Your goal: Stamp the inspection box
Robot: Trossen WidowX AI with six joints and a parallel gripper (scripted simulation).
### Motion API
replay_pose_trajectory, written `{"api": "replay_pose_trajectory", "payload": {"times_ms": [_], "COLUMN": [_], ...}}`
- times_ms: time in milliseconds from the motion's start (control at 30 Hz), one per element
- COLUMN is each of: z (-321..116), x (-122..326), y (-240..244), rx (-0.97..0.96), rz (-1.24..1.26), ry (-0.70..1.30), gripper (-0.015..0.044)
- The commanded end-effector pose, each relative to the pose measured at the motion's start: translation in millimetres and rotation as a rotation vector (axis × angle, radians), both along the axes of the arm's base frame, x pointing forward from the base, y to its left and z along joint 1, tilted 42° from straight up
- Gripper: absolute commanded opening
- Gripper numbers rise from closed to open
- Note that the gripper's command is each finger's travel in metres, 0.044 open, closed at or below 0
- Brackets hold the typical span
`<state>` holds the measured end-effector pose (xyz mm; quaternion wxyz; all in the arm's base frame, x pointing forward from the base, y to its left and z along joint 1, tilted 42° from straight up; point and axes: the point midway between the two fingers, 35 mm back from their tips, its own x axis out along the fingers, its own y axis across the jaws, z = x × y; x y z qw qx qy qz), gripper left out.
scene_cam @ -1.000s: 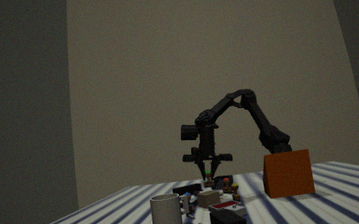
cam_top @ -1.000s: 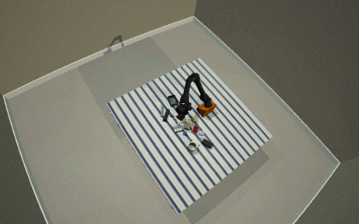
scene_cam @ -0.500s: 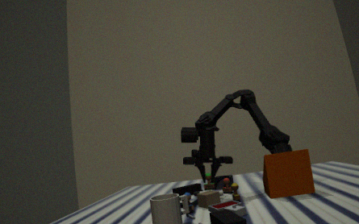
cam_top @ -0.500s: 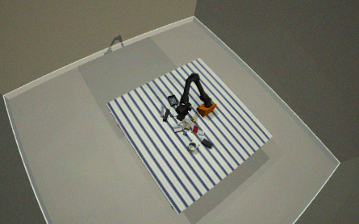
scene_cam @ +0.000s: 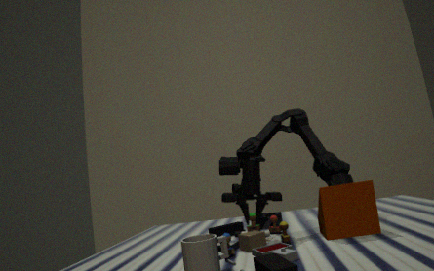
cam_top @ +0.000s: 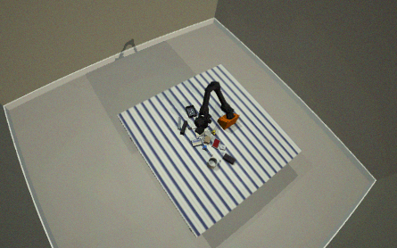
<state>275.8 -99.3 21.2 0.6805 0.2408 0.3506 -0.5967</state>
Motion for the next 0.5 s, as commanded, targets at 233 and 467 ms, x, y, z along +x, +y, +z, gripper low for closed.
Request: {"api": "replay_pose_trajectory", "payload": {"times_ms": [233, 467], "z": [-5.3, -8.6], "x": [-2.0, -2.8], "y": [-5.5, -8.6], "rx": [-0.006, -0.007], "rz": [0.003, 0.004], "ry": [0.004, 0.004], "gripper": [0.0, 0.0]}}
